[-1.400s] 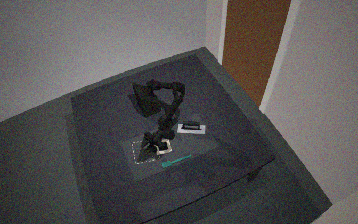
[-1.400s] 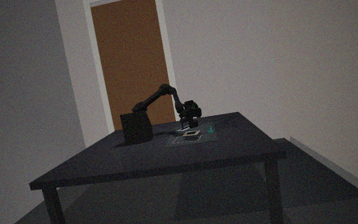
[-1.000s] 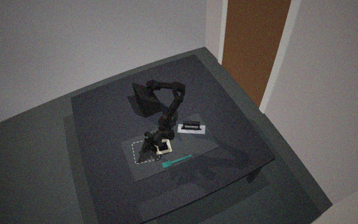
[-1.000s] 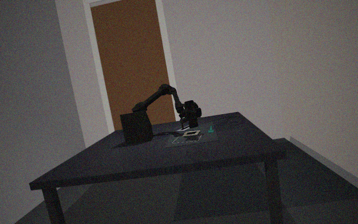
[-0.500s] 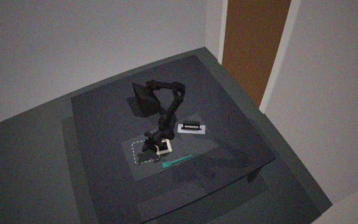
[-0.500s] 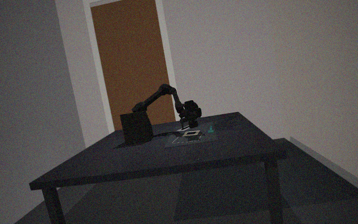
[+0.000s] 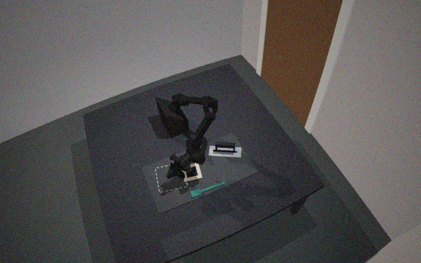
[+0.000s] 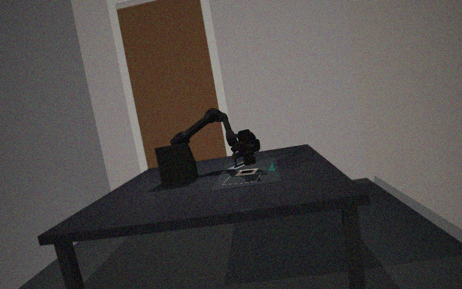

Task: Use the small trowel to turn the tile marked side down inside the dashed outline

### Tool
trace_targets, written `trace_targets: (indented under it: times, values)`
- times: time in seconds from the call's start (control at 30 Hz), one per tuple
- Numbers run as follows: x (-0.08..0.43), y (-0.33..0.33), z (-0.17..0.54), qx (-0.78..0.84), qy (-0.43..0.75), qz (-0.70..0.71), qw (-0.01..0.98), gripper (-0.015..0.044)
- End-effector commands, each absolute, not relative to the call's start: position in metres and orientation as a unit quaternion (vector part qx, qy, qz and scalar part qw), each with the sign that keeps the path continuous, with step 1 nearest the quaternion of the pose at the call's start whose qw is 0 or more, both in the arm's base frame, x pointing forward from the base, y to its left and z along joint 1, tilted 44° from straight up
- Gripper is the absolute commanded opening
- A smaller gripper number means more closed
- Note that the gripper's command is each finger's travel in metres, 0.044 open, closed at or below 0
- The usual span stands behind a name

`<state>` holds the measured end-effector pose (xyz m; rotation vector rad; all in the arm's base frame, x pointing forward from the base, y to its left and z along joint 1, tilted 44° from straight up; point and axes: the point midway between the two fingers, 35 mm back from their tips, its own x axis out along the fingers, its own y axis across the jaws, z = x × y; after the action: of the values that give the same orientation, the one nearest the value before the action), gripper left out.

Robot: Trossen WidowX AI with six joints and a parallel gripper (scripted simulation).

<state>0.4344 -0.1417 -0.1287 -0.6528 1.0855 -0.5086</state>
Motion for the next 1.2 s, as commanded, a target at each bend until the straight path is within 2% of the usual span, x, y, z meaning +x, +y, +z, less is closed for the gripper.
trace_targets:
  times: [0.0,0.63,0.77,1.17]
  values:
    - [0.4344,-0.1417,-0.1287,-0.302,0.502,-0.235,0.776,0.01]
    - [0.4344,-0.1417,-0.1287,-0.302,0.502,-0.235,0.776,0.01]
    - [0.4344,-0.1417,-0.1287,-0.302,0.502,-0.235,0.776,0.0]
    - [0.4344,-0.1417,-0.1287,-0.302,0.502,-0.235,0.776,0.0]
